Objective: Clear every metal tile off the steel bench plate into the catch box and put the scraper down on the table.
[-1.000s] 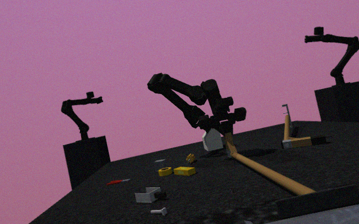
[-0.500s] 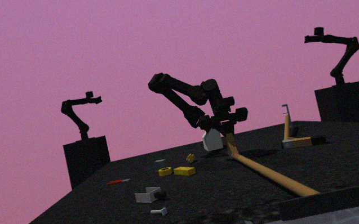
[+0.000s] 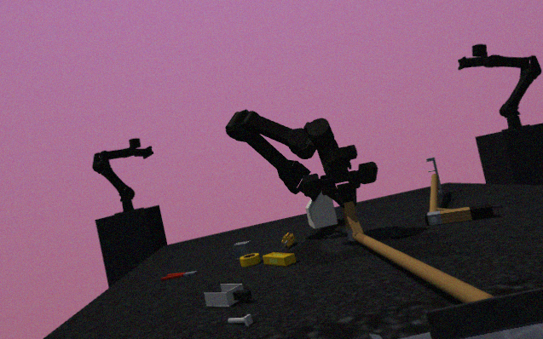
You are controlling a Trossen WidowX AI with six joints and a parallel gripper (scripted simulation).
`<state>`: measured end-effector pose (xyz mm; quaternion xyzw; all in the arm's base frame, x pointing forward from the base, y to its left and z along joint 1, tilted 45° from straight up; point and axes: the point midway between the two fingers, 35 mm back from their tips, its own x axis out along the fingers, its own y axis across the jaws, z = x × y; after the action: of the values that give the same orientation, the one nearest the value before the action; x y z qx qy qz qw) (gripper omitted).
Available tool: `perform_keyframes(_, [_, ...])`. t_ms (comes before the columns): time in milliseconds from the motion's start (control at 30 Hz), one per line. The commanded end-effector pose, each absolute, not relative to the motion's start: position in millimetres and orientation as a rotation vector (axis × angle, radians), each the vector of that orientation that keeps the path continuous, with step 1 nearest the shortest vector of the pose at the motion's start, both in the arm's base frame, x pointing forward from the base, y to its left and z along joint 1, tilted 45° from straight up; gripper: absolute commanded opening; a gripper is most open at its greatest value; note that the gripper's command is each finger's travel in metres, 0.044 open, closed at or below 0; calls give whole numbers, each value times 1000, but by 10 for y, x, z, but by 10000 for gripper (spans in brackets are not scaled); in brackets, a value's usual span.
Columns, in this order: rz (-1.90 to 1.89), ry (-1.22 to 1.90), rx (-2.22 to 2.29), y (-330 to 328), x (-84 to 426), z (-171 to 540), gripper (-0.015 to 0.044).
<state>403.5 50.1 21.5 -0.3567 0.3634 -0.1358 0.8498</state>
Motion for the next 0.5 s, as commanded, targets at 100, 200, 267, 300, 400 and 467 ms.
perform_keyframes(100, [-281, 759, -751, 539, 4163, 226, 0])
perform_keyframes(200, [-281, 759, -751, 547, 4206, 224, 0])
perform_keyframes(267, [-281, 758, -751, 552, 4233, 222, 0])
perform_keyframes(300, [-281, 758, -750, 554, 4247, 222, 0])
perform_keyframes(400, [-281, 758, -750, 558, 4268, 222, 0])
perform_keyframes(467, [-281, 758, -750, 561, 4285, 223, 0])
